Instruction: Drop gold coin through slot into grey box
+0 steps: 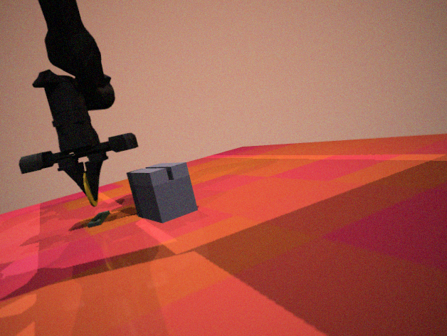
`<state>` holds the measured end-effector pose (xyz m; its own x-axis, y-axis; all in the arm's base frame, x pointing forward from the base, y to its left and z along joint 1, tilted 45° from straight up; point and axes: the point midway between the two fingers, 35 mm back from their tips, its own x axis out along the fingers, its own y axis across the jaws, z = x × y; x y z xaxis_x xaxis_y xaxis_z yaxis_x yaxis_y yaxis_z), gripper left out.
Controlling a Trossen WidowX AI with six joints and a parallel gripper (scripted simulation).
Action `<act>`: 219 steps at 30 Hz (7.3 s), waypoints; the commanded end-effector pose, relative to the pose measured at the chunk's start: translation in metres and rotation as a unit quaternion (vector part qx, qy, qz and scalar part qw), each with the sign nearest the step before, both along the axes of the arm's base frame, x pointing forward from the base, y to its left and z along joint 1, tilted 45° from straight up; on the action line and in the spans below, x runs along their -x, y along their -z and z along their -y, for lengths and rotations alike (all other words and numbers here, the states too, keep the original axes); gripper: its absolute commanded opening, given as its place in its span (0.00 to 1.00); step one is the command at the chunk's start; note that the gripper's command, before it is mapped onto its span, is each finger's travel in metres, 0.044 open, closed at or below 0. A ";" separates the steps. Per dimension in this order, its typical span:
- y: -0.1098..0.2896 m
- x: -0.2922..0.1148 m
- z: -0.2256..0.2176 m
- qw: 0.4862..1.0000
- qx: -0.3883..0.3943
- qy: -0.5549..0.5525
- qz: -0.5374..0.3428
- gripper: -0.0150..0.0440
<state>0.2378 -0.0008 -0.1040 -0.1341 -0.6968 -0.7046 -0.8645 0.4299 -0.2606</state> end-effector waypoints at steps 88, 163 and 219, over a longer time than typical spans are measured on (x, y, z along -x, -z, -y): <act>-0.104 -0.058 0.013 0.972 -0.039 -0.172 -0.158 0.25; -0.131 -0.075 0.056 0.971 -0.036 -0.165 -0.169 0.25; -0.159 -0.078 0.030 0.971 -0.036 -0.163 -0.170 1.00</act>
<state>0.3102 -0.0477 0.0391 -0.1653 -0.6941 -0.7006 -0.9860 0.1335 0.1003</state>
